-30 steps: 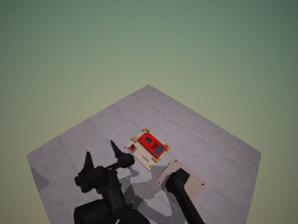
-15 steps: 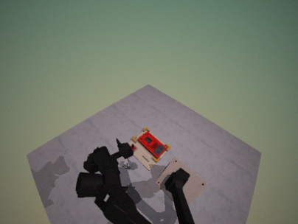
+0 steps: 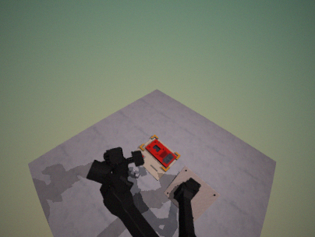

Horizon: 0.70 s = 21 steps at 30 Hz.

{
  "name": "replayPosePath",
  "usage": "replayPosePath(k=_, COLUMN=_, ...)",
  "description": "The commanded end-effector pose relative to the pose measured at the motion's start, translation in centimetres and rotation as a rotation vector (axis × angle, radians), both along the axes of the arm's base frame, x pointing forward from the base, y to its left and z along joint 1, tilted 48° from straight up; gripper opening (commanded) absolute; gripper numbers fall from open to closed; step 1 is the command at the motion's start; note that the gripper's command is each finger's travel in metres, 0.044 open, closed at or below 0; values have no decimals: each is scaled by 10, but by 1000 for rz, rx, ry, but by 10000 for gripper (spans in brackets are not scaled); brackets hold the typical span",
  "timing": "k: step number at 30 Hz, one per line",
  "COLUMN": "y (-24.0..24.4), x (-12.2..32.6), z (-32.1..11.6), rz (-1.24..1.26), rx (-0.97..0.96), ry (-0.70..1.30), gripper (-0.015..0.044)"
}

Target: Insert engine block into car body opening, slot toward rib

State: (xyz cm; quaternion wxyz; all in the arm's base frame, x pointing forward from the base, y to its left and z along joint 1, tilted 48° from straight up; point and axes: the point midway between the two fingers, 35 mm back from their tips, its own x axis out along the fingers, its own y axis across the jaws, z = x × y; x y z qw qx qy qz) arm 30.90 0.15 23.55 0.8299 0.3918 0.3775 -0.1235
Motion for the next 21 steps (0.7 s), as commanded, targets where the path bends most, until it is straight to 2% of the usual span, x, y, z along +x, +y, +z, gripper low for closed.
replayPosePath(k=1, y=8, x=1, z=-15, rz=16, rx=81, ry=77, gripper=440)
replayPosePath(k=21, y=47, x=-8, z=-83, rz=4, rx=535, ry=526, gripper=440)
